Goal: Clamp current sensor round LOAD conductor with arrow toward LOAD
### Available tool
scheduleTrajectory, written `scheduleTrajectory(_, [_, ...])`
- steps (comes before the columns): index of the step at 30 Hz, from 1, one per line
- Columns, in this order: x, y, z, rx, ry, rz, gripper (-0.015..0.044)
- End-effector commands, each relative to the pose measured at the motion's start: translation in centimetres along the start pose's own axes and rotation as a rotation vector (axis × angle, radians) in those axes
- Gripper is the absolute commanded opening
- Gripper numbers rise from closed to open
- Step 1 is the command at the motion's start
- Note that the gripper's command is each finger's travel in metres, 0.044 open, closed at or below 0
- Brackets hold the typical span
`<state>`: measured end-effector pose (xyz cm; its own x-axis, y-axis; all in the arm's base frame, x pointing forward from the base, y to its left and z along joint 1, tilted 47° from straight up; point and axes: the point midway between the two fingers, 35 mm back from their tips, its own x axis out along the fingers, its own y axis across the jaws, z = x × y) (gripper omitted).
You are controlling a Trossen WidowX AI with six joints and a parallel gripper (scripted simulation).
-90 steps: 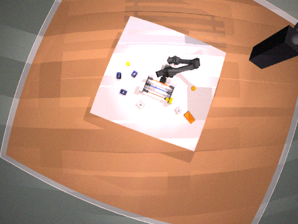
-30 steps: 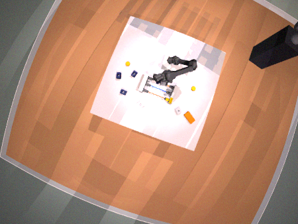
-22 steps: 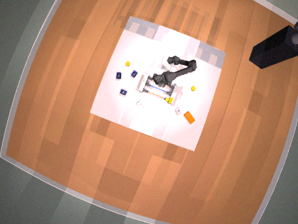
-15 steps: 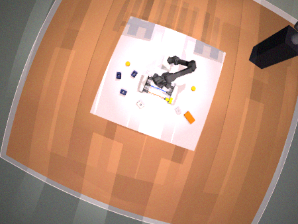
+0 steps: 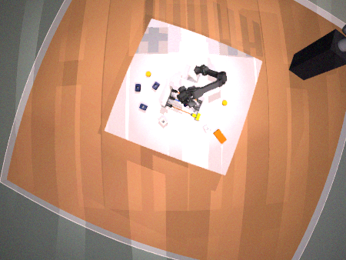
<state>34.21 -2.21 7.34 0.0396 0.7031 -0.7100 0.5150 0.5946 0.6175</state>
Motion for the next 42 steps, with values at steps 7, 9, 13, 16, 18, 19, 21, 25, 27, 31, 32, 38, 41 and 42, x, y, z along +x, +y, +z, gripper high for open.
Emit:
scheduleTrajectory(7, [0.2, 1.3, 1.3, 0.286, -0.019, 0.028, 0.0000])
scheduleTrajectory(9, [0.3, 1.5, 1.5, 0.346, -0.020, 0.033, 0.0000])
scheduleTrajectory(13, [0.5, 2.0, 2.0, 0.466, -0.021, 0.045, 0.0000])
scheduleTrajectory(16, [0.7, 2.4, 2.3, 0.555, -0.021, 0.053, 0.0000])
scheduleTrajectory(18, [0.8, 2.6, 2.5, 0.615, -0.020, 0.059, 0.0000])
scheduleTrajectory(19, [0.9, 2.8, 2.6, 0.645, -0.019, 0.062, 0.0000])
scheduleTrajectory(21, [1.0, 3.0, 2.8, 0.705, -0.018, 0.068, 0.0000])
scheduleTrajectory(25, [1.2, 3.5, 3.2, 0.824, -0.013, 0.080, 0.0000])
scheduleTrajectory(27, [1.3, 3.8, 3.4, 0.884, -0.010, 0.086, 0.0000])
scheduleTrajectory(31, [1.4, 4.0, 3.5, 0.928, -0.008, 0.091, 0.0000])
scheduleTrajectory(32, [1.5, 4.0, 3.5, 0.928, -0.008, 0.091, 0.0000])
scheduleTrajectory(38, [2.3, 4.1, 3.6, 0.928, -0.008, 0.091, 0.0000])
scheduleTrajectory(41, [2.7, 4.1, 3.7, 0.928, -0.009, 0.091, 0.0000])
scheduleTrajectory(42, [2.9, 4.1, 3.7, 0.928, -0.009, 0.091, 0.0000])
